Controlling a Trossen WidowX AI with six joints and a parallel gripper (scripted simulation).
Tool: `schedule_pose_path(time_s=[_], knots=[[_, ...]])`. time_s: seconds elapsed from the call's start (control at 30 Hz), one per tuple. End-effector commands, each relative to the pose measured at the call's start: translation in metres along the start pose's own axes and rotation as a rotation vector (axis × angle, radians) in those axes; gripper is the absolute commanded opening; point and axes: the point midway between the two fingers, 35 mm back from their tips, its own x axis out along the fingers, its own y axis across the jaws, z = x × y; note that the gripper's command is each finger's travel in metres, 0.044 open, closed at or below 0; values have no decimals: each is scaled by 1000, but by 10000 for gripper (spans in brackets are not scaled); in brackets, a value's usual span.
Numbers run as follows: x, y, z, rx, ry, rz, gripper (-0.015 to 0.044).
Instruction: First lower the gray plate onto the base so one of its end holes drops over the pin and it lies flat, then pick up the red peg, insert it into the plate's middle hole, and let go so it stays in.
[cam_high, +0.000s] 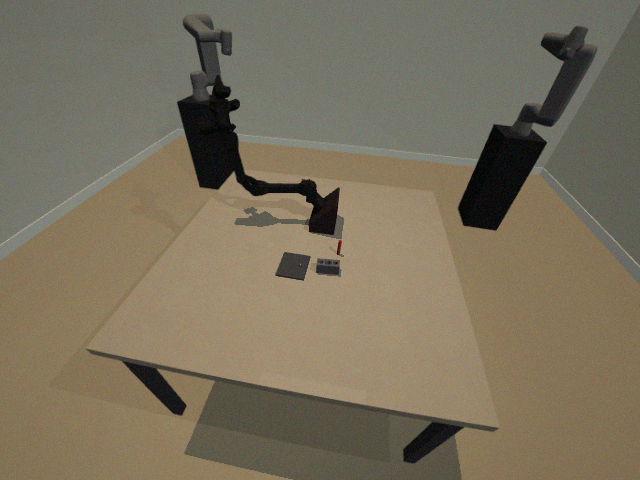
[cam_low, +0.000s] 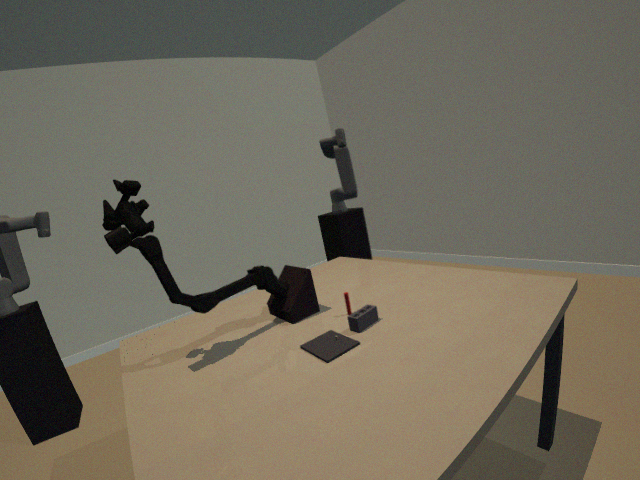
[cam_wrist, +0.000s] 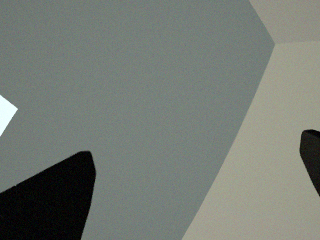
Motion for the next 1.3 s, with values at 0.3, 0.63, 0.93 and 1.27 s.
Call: schedule_pose_path(time_s=[0.3,0.63,0.93,1.27], knots=[[21,113,63,488,-51,363,440],[-3,210,119,720,-20,712,440],[-68,323,163,1131,311,1136,440],[-196,422,198,1437,957,1527,440]])
